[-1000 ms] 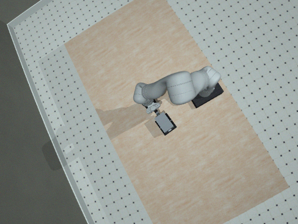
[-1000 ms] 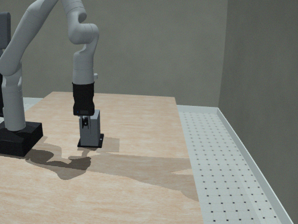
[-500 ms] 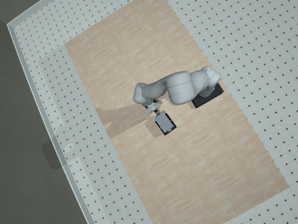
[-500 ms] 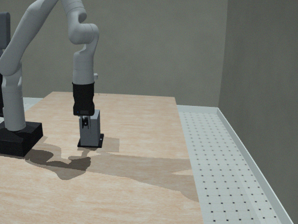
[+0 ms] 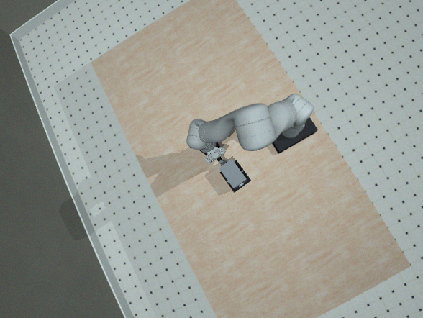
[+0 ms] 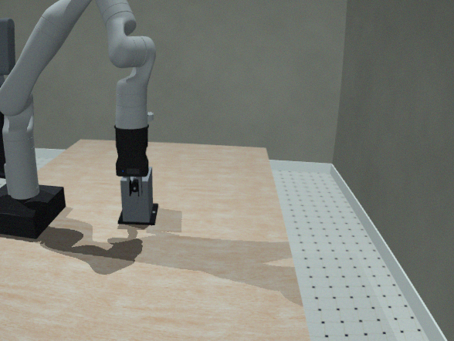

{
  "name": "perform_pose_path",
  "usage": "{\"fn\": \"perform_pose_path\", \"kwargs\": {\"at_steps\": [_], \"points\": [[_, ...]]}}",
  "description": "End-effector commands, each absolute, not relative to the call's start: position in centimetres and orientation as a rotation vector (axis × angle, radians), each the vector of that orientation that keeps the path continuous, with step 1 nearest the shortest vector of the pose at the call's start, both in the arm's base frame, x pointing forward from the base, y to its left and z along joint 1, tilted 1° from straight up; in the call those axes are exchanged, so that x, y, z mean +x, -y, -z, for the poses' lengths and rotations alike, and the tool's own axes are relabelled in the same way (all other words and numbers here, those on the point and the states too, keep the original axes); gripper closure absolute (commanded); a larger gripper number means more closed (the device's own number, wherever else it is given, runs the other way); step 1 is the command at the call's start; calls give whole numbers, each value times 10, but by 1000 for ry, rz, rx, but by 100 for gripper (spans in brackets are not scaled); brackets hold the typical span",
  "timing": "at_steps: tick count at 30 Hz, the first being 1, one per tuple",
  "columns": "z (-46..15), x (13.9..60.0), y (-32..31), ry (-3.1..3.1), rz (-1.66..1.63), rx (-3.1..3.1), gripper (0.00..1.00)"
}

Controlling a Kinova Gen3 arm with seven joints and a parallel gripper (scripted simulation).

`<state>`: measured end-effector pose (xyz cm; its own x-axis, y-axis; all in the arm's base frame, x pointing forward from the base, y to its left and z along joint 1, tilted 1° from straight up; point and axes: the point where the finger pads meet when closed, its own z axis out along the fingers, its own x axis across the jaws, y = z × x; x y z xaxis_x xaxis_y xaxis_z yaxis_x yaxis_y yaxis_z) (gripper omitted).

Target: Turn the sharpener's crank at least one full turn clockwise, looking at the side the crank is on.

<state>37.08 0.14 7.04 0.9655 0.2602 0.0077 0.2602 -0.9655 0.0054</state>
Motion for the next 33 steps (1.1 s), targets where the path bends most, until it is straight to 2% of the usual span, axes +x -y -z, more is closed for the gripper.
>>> {"fn": "perform_pose_path", "kwargs": {"at_steps": [1, 18, 33], "points": [[-69, 377, -3, -414, -16, 3109, 100], [-45, 404, -10, -414, -16, 3109, 100], [-24, 410, -12, -414, -16, 3109, 100]]}}
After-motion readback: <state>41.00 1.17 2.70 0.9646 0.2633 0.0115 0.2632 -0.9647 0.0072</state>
